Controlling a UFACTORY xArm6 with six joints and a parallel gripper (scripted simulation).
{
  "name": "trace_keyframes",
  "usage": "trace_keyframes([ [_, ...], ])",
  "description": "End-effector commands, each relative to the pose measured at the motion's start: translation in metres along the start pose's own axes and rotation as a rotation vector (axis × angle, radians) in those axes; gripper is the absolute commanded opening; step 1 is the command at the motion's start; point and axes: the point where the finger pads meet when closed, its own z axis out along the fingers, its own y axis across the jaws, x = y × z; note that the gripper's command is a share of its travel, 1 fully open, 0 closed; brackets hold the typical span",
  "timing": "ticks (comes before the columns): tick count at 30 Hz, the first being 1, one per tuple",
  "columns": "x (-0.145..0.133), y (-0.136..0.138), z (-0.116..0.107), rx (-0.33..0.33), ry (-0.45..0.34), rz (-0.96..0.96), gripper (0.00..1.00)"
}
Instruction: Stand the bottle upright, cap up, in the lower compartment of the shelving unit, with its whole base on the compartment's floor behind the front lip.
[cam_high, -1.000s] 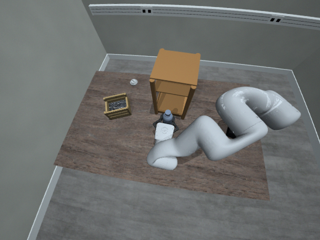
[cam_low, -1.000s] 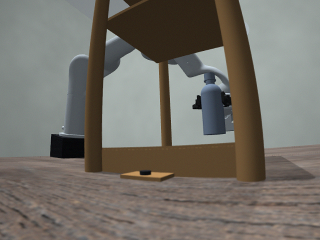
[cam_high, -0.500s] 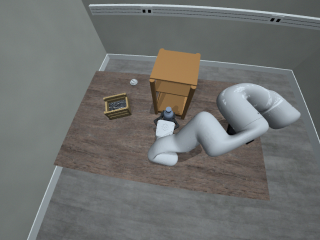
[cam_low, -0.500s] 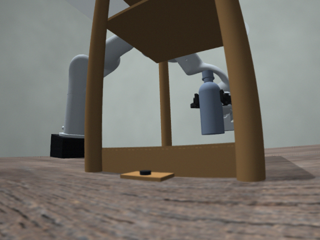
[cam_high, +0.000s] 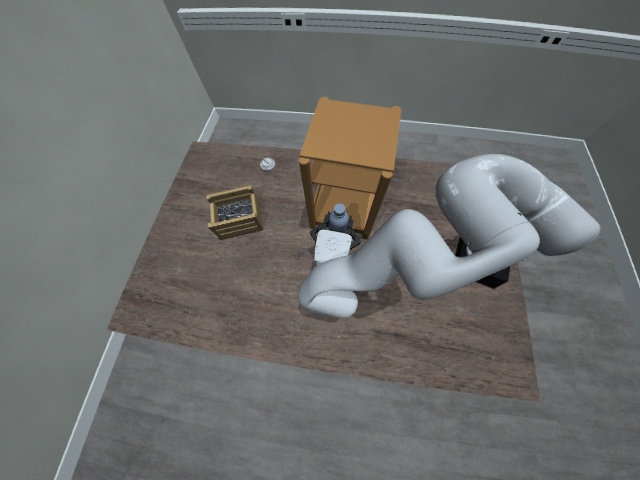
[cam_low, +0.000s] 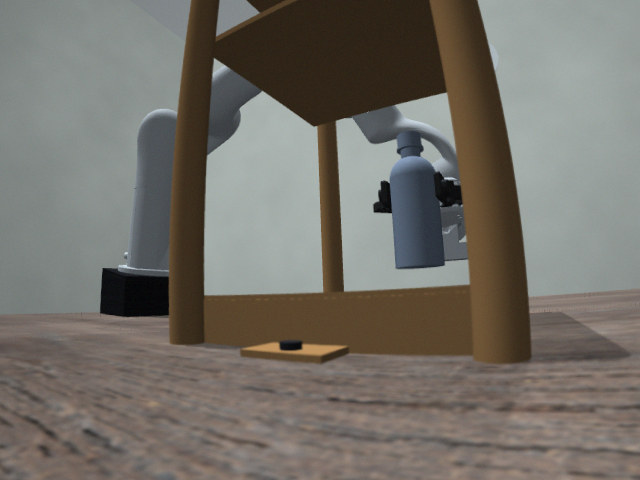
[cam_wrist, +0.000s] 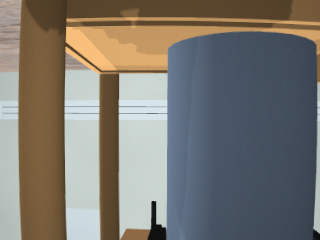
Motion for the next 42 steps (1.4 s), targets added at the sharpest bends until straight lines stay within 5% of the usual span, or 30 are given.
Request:
trace_keyframes([
  [1,-0.001,0.001,0.010,0.000,0.002,0.004,0.00],
  [26,-0.001,0.001,0.078,0.000,0.002,0.004,0.00],
  [42,-0.001,0.001,0.097,0.000,0.002,0.004,0.00],
])
